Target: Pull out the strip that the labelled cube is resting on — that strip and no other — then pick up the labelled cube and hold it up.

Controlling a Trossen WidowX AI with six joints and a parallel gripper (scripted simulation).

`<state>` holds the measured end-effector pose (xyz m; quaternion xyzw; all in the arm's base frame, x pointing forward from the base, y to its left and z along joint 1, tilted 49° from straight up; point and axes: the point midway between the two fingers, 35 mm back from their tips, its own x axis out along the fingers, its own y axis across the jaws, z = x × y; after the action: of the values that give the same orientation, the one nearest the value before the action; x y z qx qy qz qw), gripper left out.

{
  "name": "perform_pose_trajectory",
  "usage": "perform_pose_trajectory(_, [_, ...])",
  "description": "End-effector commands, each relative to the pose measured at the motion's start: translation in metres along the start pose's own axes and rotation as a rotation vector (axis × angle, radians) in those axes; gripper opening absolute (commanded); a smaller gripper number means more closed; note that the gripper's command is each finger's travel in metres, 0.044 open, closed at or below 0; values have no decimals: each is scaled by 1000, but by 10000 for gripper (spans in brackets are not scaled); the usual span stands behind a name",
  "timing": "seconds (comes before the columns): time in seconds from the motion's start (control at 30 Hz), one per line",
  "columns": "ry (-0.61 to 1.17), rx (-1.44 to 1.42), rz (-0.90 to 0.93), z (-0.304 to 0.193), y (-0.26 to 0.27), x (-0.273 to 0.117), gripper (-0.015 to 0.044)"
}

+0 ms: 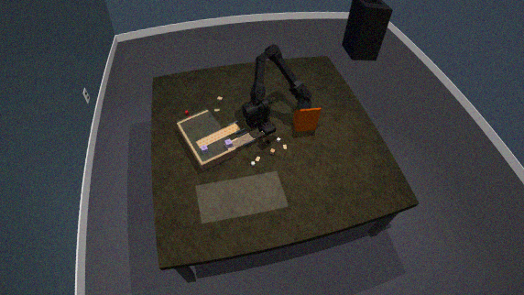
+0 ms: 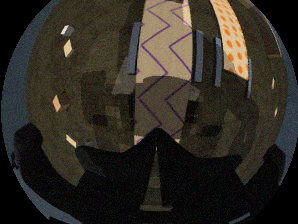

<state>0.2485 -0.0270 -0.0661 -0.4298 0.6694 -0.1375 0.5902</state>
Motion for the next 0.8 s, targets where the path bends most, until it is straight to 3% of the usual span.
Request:
perform_pose_trajectory(0.0, [23,-12,-1,-14,1,4,0])
perform_pose_trajectory(0.77, [25,-14,0,-49,2,3,0])
